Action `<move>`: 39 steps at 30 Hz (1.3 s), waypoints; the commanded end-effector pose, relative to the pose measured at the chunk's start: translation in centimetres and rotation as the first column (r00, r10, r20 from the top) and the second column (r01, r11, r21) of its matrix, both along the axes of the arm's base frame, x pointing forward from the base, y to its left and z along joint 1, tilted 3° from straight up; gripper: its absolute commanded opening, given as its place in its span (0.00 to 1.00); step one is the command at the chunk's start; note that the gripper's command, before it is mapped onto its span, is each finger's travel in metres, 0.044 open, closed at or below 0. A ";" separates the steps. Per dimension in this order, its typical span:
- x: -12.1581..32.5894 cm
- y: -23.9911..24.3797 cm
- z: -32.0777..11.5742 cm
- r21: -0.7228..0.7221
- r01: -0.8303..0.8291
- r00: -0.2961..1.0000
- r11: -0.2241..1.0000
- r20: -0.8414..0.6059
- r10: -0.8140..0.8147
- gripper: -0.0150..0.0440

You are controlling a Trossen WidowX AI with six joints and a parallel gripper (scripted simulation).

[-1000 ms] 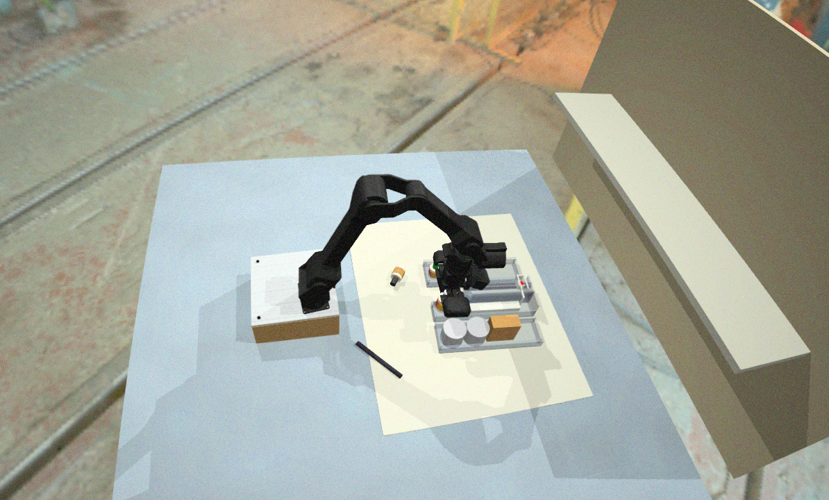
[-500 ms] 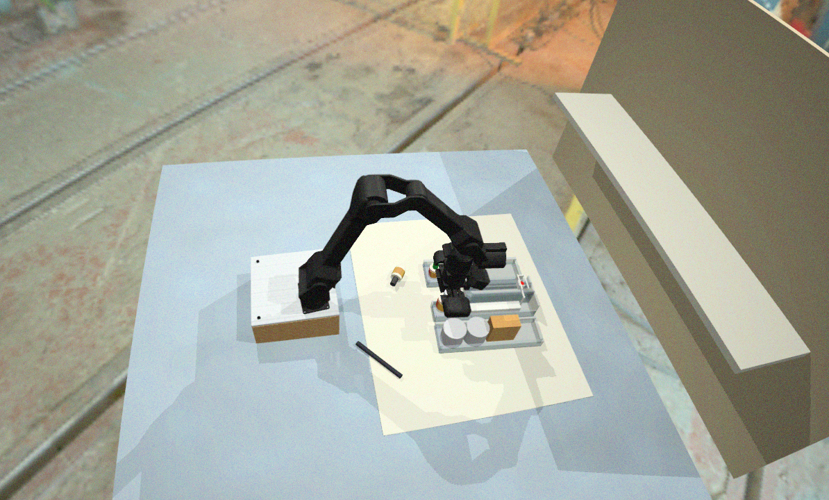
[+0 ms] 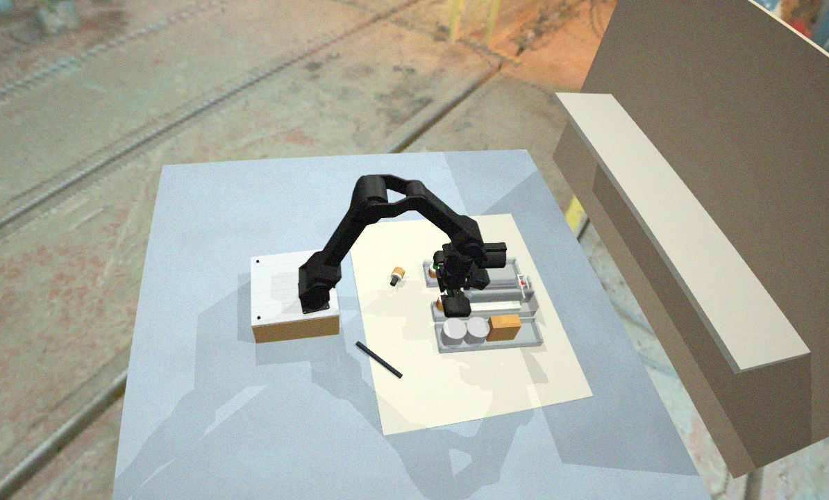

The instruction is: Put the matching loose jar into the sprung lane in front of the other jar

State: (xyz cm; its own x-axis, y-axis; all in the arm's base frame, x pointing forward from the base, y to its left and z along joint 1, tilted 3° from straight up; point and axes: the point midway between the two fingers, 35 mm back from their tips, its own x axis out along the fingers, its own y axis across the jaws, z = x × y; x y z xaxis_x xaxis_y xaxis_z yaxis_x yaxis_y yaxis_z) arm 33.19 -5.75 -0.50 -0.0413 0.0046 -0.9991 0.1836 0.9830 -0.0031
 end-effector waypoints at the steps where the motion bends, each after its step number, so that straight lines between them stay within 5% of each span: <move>1: 0.7 -0.2 0.2 -0.007 -0.005 1.000 1.000 0.024 0.005 0.25; 39: 1.1 -0.3 0.1 -0.007 -0.005 1.000 1.000 0.024 0.005 0.25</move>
State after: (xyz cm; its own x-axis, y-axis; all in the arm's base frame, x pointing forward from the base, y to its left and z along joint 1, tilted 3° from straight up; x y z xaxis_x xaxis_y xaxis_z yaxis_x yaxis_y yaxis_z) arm 33.60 -5.82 -0.57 -0.0407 0.0045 -0.9992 0.1835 0.9830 -0.0031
